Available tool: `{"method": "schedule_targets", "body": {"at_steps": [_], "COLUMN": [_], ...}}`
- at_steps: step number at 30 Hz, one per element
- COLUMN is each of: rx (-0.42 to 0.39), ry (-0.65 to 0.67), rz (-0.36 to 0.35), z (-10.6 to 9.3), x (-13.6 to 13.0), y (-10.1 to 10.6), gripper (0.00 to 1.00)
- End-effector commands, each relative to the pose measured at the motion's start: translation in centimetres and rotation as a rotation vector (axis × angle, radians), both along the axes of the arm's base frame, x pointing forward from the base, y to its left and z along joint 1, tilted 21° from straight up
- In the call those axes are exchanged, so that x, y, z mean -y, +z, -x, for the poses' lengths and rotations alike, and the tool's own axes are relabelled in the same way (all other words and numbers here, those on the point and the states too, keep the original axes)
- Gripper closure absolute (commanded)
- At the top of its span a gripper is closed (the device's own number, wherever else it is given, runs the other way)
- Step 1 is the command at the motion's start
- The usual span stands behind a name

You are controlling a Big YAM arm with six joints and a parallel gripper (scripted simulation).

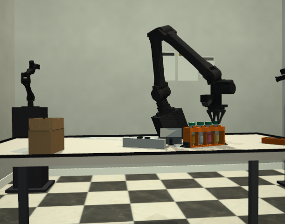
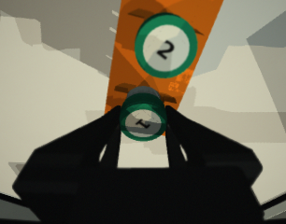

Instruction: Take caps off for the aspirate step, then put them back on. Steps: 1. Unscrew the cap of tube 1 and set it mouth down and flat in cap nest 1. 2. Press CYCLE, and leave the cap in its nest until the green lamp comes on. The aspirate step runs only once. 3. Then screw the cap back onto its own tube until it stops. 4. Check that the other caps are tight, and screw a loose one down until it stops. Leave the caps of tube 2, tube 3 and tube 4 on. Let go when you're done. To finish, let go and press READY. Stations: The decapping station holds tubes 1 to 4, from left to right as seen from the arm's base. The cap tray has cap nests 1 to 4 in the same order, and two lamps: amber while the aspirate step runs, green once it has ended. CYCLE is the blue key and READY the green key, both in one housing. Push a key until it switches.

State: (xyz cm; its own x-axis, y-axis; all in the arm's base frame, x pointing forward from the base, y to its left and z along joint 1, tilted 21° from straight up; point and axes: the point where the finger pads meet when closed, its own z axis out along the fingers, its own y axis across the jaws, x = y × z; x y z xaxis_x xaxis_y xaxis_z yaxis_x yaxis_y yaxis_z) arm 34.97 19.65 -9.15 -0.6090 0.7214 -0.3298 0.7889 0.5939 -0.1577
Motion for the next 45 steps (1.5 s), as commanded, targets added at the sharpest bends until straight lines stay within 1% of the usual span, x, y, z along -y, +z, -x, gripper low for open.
{"method": "schedule_targets", "body": {"at_steps": [1,6,7,12,14,29,31,45], "rx": [0.029,0.029,0.030,-0.056,-0.056,-0.316,-0.316,-0.559], "ry": [-0.009,-0.009,0.047,0.281,0.281,0.975,0.975,1.622], "rz": [-0.018,-0.018,-0.025,-0.001,-0.001,0.076,0.076,0.153], "z": [-1.1,-1.1,-1.9,-1.9,-1.9,-1.9,-1.9,-1.9], "x": [-0.9,-0.9,-1.4,-1.5,-1.5,-1.4,-1.4,-1.4], "y": [0.7,0.7,1.5,1.5,1.5,1.6,1.6,1.7], "gripper": [1.00,1.00,1.00,1.00,1.00,1.00,1.00,1.00]}}
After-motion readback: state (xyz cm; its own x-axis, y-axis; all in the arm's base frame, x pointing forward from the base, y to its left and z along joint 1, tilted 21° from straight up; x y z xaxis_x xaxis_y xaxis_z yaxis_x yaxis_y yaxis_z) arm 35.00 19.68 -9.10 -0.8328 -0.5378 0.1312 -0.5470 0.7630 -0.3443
